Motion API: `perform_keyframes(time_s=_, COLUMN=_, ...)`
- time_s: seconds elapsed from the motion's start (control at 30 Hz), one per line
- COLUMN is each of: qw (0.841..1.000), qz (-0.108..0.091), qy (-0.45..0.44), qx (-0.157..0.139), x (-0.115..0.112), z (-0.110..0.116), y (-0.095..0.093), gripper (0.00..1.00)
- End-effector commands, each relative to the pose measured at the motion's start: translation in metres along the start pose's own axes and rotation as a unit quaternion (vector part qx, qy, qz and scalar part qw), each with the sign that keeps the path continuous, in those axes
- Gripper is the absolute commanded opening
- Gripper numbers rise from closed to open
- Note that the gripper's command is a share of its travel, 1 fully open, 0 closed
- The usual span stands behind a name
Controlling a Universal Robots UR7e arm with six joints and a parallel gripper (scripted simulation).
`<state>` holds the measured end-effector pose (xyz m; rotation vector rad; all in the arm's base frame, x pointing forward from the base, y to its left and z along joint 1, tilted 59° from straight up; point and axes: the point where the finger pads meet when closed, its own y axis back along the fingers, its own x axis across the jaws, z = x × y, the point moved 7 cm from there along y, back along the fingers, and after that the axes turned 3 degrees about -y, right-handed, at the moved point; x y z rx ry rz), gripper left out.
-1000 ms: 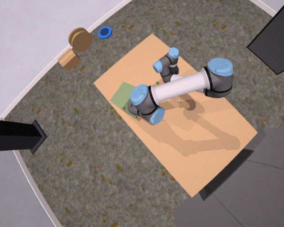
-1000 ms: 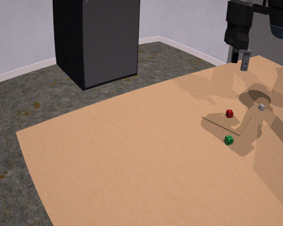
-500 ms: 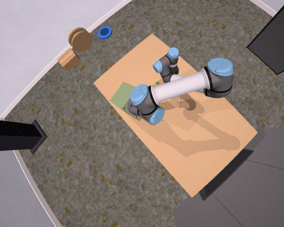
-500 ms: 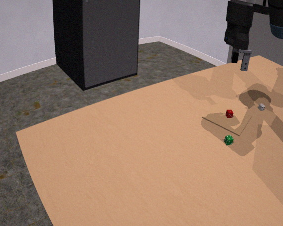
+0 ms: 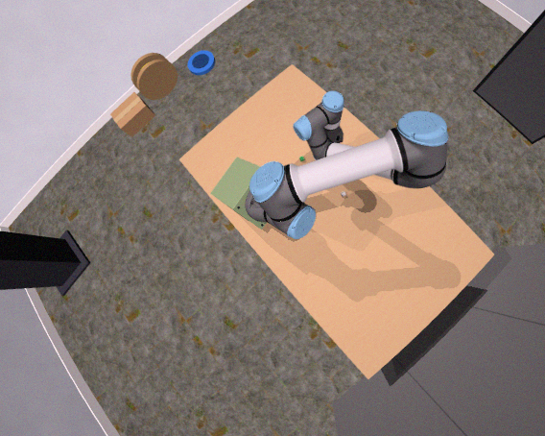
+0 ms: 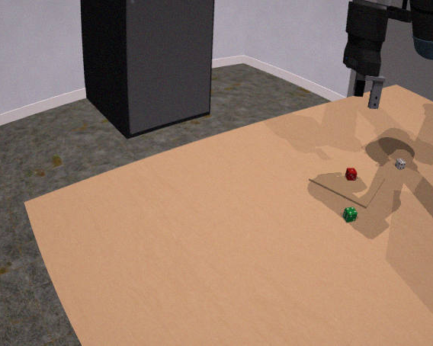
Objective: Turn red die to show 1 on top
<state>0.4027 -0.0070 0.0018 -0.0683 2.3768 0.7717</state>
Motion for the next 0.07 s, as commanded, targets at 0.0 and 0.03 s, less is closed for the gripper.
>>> perform_keyframes(time_s=0.0, qw=1.000, qz=0.000, qy=0.000, qx=0.000, x=-0.0001, z=0.0001, y=0.0004, gripper=1.00)
perform_keyframes(time_s=0.03, qw=1.000, qz=0.000, qy=0.000, qx=0.000, x=-0.0001, z=0.0001, y=0.0004, gripper=1.00)
